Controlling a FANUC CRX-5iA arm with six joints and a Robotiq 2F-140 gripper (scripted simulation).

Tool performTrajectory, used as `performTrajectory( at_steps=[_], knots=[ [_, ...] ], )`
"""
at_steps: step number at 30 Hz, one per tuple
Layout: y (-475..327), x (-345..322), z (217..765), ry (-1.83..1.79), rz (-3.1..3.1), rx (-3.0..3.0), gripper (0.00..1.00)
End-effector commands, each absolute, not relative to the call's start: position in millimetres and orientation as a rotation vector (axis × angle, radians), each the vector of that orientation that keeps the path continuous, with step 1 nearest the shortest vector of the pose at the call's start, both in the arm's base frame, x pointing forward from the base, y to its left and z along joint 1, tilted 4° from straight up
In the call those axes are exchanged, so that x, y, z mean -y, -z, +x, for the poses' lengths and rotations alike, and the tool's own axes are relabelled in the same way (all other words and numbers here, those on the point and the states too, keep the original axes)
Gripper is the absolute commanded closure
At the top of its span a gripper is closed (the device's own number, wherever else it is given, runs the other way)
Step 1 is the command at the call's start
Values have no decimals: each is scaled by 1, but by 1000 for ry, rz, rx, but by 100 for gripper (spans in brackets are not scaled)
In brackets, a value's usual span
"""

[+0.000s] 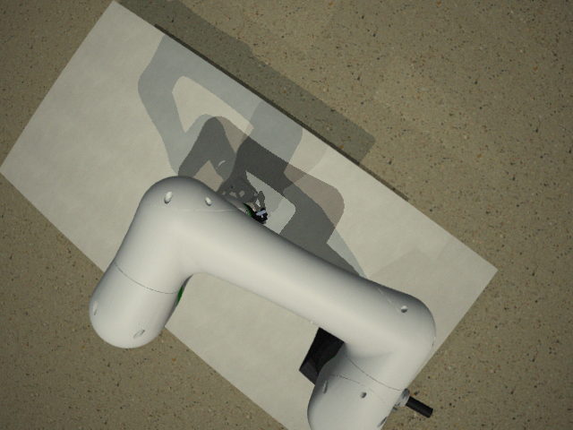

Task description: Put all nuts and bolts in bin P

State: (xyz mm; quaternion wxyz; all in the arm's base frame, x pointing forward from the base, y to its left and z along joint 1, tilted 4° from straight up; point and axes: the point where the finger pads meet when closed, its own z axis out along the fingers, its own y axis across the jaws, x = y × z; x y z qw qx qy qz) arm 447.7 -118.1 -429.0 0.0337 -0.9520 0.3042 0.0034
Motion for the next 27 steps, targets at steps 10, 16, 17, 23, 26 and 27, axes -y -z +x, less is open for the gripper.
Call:
performTrajectory(
  at_steps=[10, 16, 17, 23, 26, 27],
  knots=[
    [429, 118, 448, -10, -2928, -936, 94],
    [429, 118, 448, -10, -2928, -936, 94],
    [429, 118, 448, -10, -2928, -936, 94],
    [429, 118, 448, -10, -2928, -936, 94],
    [429, 118, 448, -10, -2928, -936, 94],
    [429, 118, 448, -10, -2928, -936, 94]
  ],
)
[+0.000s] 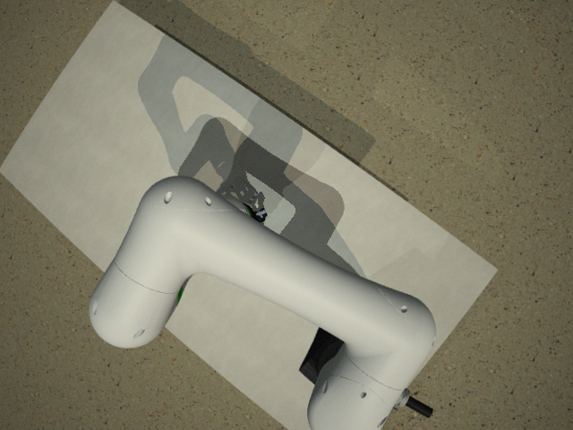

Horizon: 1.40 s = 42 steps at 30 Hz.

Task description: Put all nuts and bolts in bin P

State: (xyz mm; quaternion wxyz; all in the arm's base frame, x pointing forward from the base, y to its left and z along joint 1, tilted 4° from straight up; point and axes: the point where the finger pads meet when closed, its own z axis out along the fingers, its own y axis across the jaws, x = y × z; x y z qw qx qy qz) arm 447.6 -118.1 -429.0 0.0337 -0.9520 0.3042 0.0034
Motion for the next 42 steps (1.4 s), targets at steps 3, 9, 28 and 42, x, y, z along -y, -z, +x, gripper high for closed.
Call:
performTrajectory(
  at_steps=[3, 9, 28, 42],
  knots=[
    [429, 118, 448, -10, -2928, -936, 94],
    [429, 118, 448, -10, -2928, -936, 94],
    [382, 121, 447, -10, -2928, -936, 94],
    [369, 122, 447, -10, -2928, -936, 94]
  ],
)
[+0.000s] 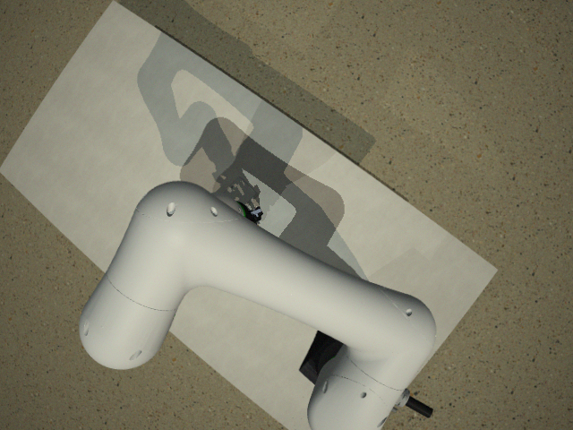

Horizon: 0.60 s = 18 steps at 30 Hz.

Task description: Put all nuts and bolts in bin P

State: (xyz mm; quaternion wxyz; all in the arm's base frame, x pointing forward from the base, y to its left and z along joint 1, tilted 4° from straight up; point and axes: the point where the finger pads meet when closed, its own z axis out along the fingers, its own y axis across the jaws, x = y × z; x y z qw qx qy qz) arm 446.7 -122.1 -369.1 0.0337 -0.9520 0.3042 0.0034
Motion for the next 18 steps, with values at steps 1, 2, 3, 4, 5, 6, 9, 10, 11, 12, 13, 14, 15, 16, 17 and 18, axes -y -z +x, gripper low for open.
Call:
performTrajectory(
  at_steps=[1, 2, 3, 4, 5, 6, 9, 10, 11, 12, 13, 14, 15, 16, 17, 18],
  knots=[
    [369, 122, 447, -10, -2928, -936, 94],
    [369, 122, 447, -10, -2928, -936, 94],
    [369, 122, 447, -10, -2928, -936, 94],
    [365, 123, 447, -10, -2928, -936, 94],
    [361, 123, 447, -10, -2928, -936, 94],
    [360, 123, 447, -10, -2928, -936, 94],
    [360, 126, 452, -10, -2928, -936, 94],
    [360, 129, 457, -10, -2928, -936, 94],
    [360, 132, 462, -10, -2928, -936, 94],
    [360, 134, 467, -10, -2928, -936, 94],
    [360, 137, 472, -13, -2904, -1009, 94],
    [360, 140, 477, -15, -2878, -1081, 94],
    [360, 143, 483, -18, -2851, -1153, 94],
    [360, 143, 483, -18, -2851, -1153, 94],
    [360, 143, 483, -18, -2851, -1153, 94],
    [361, 146, 488, -20, -2821, -1224, 94]
  ],
)
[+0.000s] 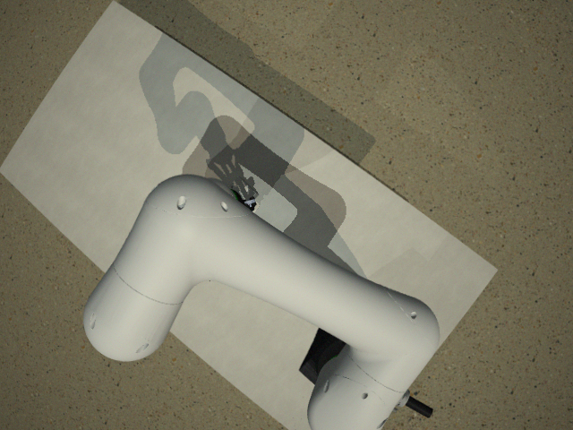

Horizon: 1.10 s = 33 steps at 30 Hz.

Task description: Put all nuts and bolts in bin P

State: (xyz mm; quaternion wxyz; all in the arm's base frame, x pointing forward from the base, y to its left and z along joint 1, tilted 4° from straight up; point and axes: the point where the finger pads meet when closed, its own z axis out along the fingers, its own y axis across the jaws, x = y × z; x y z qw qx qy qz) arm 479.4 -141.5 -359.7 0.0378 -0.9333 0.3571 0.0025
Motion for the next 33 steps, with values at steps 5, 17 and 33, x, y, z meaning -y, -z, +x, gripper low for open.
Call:
performTrajectory(
  at_steps=[5, 17, 33],
  knots=[
    [361, 161, 514, -28, -2685, -1495, 94],
    [362, 173, 537, -45, -2316, -2011, 94],
    [362, 174, 536, -68, -1880, -2452, 94]
  ],
)
